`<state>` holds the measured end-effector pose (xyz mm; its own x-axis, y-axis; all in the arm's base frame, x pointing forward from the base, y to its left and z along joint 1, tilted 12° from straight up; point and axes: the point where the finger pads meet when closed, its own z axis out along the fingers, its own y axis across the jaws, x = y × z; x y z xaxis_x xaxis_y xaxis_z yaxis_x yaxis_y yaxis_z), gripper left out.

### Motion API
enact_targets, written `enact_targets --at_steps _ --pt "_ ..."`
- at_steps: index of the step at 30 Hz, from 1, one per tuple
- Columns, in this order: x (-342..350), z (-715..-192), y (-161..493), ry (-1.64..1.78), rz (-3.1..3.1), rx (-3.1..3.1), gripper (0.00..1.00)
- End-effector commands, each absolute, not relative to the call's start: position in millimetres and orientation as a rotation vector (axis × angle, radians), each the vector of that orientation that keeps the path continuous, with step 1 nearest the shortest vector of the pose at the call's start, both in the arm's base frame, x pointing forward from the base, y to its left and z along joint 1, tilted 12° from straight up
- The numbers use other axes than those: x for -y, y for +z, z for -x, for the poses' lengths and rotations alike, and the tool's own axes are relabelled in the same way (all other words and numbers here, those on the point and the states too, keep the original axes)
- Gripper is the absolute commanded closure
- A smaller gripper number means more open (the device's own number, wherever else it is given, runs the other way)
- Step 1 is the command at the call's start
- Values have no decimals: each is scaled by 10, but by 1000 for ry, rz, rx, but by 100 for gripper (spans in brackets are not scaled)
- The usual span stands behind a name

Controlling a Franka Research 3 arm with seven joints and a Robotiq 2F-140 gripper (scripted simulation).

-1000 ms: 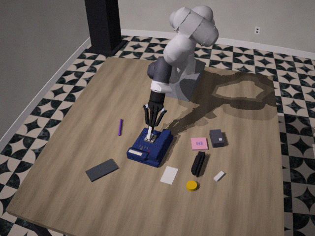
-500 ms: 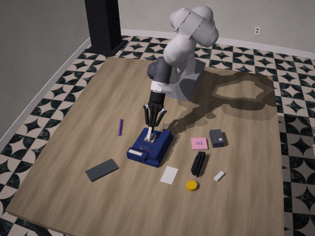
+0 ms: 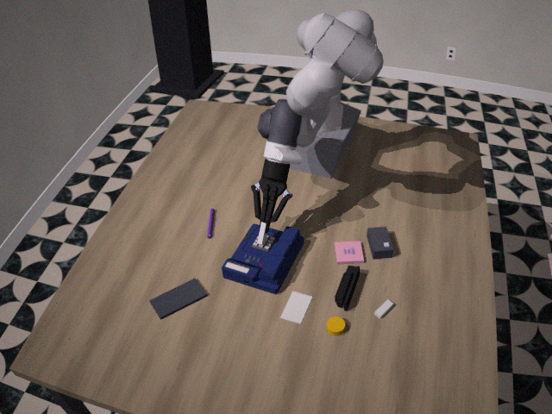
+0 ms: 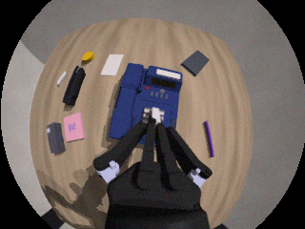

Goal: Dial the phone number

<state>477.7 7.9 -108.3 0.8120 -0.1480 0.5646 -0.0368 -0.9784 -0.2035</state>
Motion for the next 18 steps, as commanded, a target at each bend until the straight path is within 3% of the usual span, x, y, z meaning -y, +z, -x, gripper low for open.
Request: enact_targets --at_steps 1,18 --pt "-76 -4780 -1031 -899 2814 -142 100" --pt "-68 -4779 -992 -899 2814 -142 100"
